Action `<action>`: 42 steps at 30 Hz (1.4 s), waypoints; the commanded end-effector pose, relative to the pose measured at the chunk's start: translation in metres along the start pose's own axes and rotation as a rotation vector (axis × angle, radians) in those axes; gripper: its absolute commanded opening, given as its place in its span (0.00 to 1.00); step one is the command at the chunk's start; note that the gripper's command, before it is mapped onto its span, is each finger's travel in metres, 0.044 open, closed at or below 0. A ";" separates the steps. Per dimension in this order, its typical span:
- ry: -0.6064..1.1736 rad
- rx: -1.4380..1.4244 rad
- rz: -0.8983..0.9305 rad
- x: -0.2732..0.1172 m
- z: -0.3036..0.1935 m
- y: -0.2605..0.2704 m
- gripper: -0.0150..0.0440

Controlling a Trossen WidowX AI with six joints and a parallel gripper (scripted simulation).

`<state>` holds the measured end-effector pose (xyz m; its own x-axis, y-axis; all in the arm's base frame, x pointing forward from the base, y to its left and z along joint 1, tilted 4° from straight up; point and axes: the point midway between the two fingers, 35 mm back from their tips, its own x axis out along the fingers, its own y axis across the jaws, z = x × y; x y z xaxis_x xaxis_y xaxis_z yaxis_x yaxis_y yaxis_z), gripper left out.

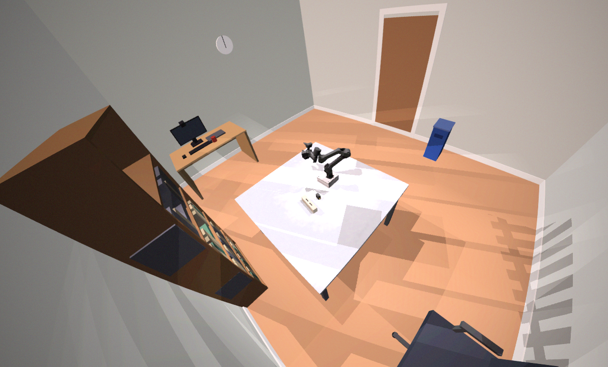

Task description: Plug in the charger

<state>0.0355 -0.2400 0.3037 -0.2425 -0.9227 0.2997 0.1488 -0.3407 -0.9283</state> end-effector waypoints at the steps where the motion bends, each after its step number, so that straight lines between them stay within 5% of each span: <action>1: -0.075 -0.020 0.063 0.000 0.021 0.013 1.00; 17: -0.400 -0.119 0.350 -0.029 0.106 0.072 1.00; 42: -0.834 -0.342 0.791 -0.142 0.181 0.151 1.00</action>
<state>0.2573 -0.2035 0.1731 0.5013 -0.7706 -0.3936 -0.2701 0.2928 -0.9172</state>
